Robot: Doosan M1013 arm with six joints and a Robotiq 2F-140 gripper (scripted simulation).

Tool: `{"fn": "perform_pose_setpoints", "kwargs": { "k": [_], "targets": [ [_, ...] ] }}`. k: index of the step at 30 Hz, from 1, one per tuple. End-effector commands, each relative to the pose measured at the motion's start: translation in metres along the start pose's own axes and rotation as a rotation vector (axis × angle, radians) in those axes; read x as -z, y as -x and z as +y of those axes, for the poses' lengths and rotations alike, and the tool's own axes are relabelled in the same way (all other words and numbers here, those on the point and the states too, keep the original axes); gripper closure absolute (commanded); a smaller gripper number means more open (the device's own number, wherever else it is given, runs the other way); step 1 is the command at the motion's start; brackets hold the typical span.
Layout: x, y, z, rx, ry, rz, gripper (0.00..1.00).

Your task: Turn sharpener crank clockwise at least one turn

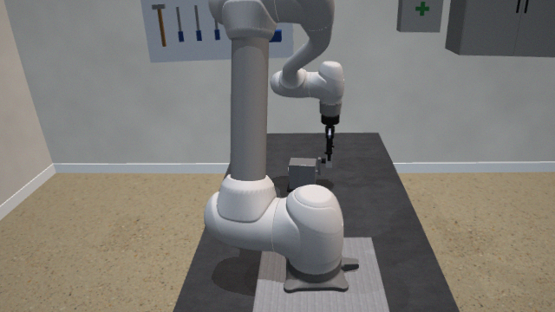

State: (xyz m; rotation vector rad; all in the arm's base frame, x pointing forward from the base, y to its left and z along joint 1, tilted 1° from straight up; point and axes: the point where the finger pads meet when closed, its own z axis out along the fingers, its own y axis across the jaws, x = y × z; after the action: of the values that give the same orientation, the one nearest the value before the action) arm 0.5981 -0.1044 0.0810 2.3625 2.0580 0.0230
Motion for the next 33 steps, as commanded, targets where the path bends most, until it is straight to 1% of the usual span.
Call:
{"fn": "perform_pose_setpoints", "kwargs": {
  "k": [1,8,9,33],
  "targets": [
    [0.0001,0.0,0.0,0.0,0.0,0.0,0.68],
    [0.0001,0.0,0.0,0.0,0.0,0.0,0.68],
    [0.0001,0.0,0.0,0.0,0.0,0.0,1.0],
    [0.0001,0.0,0.0,0.0,0.0,0.0,1.0]
  ]
}}
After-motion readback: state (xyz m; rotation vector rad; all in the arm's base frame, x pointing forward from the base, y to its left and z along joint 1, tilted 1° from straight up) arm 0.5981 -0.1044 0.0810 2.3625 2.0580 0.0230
